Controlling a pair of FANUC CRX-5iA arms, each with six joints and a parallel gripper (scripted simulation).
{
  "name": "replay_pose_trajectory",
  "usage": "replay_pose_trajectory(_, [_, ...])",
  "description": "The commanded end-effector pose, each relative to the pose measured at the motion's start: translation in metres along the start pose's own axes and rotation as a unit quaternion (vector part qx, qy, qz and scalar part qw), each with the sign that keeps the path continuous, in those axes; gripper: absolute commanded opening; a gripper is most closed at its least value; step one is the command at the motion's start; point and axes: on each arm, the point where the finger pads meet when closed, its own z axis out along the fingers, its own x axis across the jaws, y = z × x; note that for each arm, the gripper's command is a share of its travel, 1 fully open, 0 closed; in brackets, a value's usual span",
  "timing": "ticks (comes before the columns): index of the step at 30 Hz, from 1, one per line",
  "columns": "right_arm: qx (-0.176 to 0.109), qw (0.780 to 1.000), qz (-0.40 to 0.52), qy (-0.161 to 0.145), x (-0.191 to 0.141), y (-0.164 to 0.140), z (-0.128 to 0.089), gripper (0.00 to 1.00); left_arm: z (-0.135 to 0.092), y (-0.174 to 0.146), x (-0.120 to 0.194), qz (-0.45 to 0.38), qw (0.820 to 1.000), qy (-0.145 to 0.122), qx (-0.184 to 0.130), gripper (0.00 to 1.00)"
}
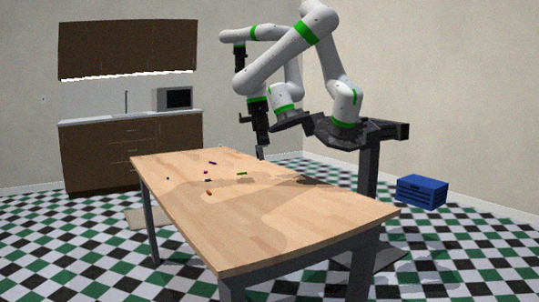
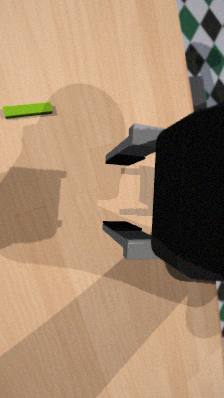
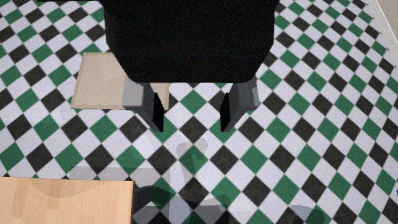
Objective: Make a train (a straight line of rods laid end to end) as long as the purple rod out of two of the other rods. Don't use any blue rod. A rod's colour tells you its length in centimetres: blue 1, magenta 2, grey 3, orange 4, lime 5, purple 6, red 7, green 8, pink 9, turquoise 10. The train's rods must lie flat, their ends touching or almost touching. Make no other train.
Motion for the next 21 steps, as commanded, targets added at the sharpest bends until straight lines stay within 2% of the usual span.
replay_pose_trajectory(1, [-0.001,1.0,0.0,0.0,0.0,0.0,-0.001,1.0,0.005,-0.018,0.036,0.078,0.996,0.01,0.028,1.0])
replay_pose_trajectory(10, [-0.001,1.0,0.0,0.0,0.0,0.0,-0.001,1.0,0.011,-0.036,0.104,0.22,0.972,0.02,0.078,1.0])
replay_pose_trajectory(21, [-0.001,1.0,0.0,0.0,0.0,0.0,-0.001,1.0,0.011,-0.036,0.106,0.223,0.971,0.02,0.079,1.0])
